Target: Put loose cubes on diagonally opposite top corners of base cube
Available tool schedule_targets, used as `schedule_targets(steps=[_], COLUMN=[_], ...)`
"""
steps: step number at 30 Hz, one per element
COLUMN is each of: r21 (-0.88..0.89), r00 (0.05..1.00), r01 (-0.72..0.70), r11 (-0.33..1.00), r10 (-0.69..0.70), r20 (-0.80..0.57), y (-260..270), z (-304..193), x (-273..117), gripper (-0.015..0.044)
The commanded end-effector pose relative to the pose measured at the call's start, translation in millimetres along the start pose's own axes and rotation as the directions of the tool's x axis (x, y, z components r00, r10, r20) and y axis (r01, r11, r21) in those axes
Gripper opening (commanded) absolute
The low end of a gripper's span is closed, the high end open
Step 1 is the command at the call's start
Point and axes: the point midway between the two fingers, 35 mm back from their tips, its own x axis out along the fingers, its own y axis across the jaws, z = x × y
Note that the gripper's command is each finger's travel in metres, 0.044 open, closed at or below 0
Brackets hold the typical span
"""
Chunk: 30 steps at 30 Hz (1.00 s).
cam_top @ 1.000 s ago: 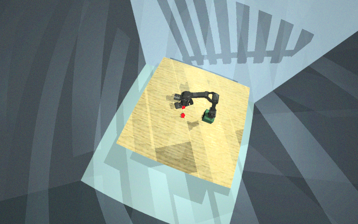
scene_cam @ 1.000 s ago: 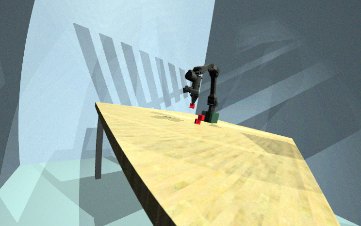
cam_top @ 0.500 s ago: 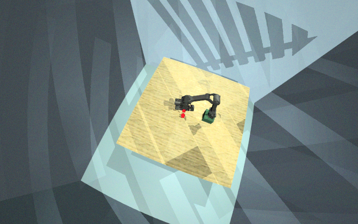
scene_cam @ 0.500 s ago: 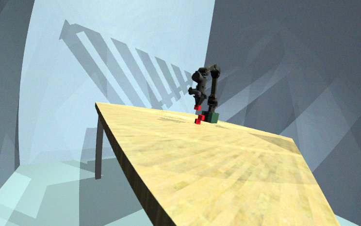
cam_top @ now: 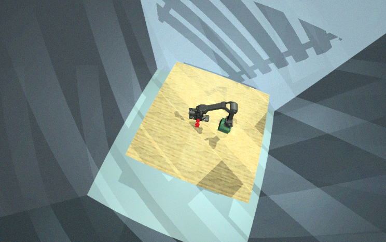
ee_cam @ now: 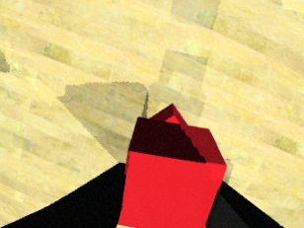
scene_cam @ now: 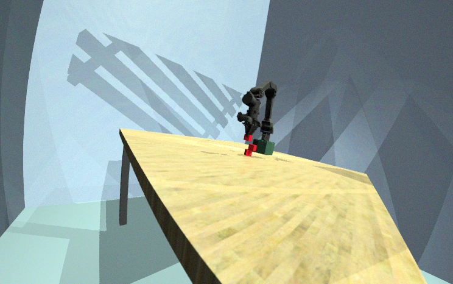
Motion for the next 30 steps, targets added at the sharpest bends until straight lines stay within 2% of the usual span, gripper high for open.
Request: schedule_targets(steps=[1,14,30], r21=[0.017,0.017,-0.02], r00=[1.0,1.0,1.0], r01=[0.019,0.019,0.02], r11=[1.0,1.0,1.0], r10=[-0.019,-0.019,-0.02], r20=[0.013,0.013,-0.007], y=[-5,-5,-4], z=[0,0,1], x=[15,16,46], gripper=[0.0105,0.0105,0.0105])
